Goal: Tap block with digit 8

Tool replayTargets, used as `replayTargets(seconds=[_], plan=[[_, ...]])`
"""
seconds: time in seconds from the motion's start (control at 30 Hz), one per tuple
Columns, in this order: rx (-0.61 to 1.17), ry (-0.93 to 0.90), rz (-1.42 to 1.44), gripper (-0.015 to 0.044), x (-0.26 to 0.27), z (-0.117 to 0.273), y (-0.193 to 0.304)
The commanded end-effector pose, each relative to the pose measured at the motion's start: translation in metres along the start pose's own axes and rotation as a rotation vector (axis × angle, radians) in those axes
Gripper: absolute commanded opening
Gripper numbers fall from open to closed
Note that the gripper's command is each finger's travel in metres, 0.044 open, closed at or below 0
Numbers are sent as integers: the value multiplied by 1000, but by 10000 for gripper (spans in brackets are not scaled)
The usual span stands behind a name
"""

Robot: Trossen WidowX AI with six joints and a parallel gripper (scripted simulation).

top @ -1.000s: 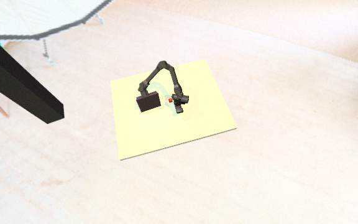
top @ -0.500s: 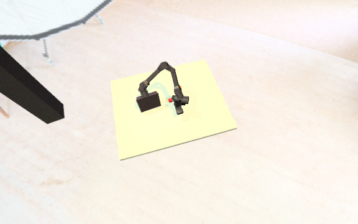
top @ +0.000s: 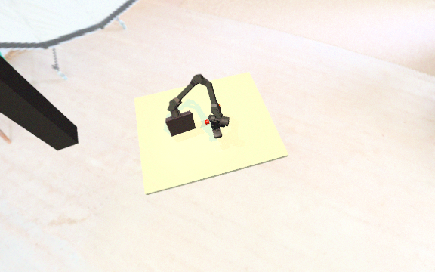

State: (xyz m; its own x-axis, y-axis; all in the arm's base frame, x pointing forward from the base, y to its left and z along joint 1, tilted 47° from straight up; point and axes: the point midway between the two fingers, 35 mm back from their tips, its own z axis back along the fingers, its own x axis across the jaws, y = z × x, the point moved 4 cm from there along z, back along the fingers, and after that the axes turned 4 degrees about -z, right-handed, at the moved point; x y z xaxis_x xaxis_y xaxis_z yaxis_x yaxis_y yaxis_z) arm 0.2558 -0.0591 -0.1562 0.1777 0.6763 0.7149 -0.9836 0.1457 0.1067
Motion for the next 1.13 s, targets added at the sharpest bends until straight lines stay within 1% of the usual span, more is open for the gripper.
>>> replayTargets(seconds=[0.0,0.07,0.27,0.43,0.47,0.6,0.77,0.83,1.1], plan=[[-3,7,10,46,3,8,-3],[-3,16,8,99,20,16,-11],[-10,41,3,256,108,44,-31],[-15,42,4,387,185,60,-25],[-15,40,4,400,200,63,-21],[-13,26,6,400,258,74,1],[-1,-3,7,400,318,86,43],[2,-8,8,400,325,88,50],[2,-8,8,400,325,88,50]])
